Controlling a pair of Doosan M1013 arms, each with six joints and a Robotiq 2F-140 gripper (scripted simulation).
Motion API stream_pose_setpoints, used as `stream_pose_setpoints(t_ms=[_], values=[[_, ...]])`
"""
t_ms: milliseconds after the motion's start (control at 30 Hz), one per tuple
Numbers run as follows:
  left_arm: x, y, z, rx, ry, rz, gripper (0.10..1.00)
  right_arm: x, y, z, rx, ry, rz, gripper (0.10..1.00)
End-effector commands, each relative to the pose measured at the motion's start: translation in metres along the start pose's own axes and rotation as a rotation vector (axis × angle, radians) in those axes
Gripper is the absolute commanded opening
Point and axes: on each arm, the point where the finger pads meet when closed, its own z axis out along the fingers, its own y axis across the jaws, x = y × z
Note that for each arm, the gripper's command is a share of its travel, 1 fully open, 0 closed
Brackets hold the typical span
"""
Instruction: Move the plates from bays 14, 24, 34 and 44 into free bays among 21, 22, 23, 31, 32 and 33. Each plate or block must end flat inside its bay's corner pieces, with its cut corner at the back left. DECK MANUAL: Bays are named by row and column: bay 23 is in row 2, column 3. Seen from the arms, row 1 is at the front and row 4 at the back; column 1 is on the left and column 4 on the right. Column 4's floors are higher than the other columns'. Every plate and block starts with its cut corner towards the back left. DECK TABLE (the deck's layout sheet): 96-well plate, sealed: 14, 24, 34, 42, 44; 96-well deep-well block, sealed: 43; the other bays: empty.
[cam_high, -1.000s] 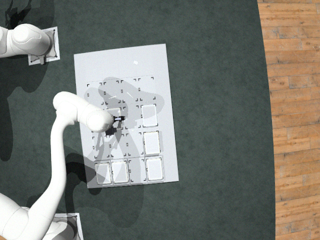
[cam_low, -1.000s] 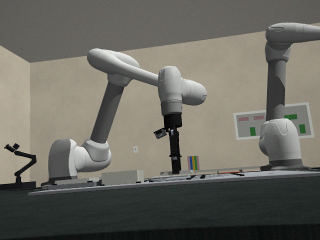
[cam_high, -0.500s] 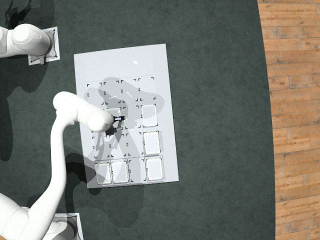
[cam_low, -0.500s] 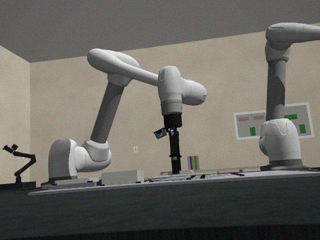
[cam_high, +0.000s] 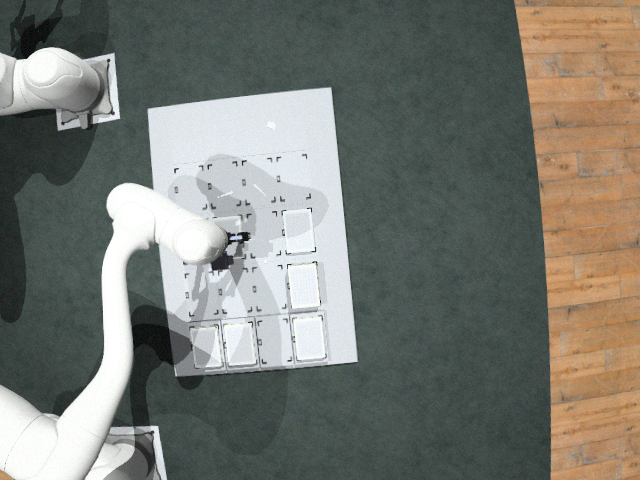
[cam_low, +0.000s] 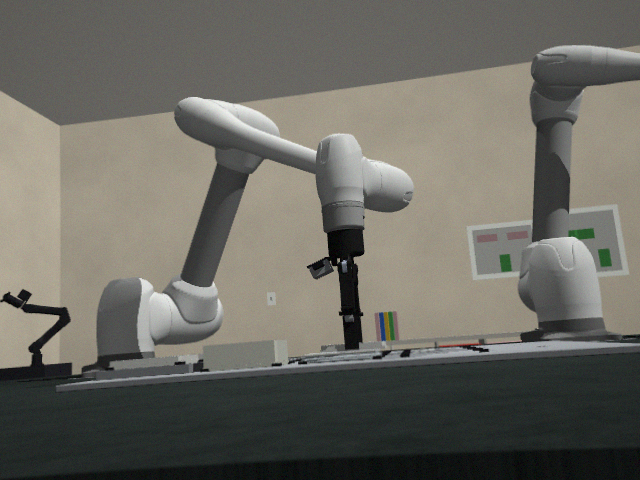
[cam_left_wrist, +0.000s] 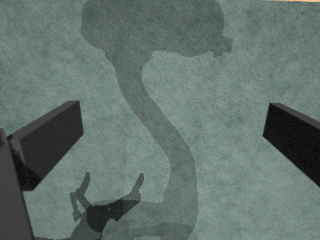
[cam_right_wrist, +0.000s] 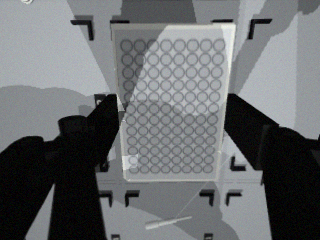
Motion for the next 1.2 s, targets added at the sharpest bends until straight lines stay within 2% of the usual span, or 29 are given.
stream_pose_setpoints(t_ms=[0,1167], values=[[0.0002,-0.0001,-0.001,0.0,0.002,0.0,1.0,-0.0005,-0.0002,-0.0003,0.001,-0.002,0.0,0.099],[0.0002,-0.0001,-0.001,0.0,0.002,0.0,1.0,-0.0005,-0.0002,0.0057,0.001,-0.002,0.0,0.099]])
